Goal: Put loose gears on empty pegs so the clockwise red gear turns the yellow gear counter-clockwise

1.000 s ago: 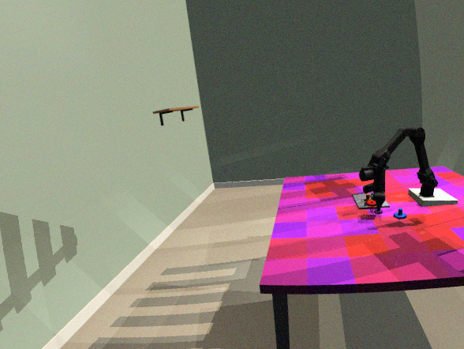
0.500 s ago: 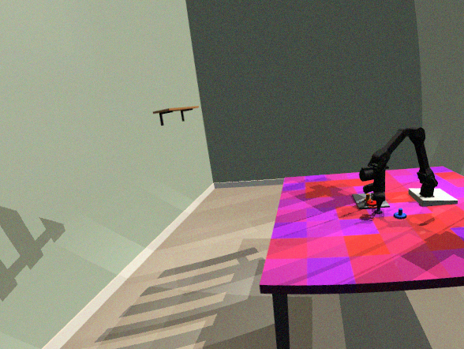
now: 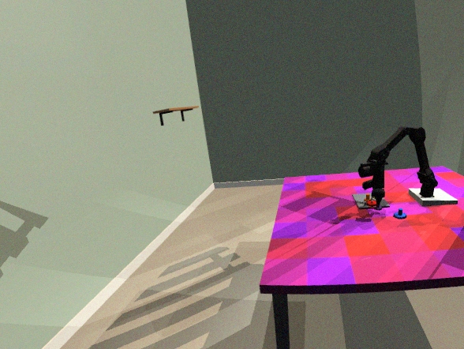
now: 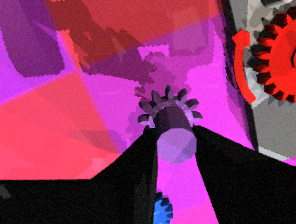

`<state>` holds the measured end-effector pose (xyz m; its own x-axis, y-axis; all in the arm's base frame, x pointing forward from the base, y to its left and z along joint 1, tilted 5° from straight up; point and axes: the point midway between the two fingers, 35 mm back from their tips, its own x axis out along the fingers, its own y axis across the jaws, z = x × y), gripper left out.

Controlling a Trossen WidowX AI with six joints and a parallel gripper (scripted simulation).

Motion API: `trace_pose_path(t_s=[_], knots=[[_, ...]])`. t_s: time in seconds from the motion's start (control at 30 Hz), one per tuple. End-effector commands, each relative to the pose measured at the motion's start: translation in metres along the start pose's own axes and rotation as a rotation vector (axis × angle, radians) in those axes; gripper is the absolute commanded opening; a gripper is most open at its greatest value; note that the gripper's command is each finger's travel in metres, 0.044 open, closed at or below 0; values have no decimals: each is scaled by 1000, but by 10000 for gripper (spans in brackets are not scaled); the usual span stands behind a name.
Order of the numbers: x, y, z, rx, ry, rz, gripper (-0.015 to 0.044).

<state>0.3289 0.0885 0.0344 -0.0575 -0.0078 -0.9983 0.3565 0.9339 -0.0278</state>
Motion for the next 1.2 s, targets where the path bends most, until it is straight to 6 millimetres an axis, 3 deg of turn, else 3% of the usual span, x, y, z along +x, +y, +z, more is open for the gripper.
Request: trace_pose_path(t_s=[0.0,1.17], knots=[[-11,2,2,6,-6,6,0],[-90,1,2,5,-6,6,0]])
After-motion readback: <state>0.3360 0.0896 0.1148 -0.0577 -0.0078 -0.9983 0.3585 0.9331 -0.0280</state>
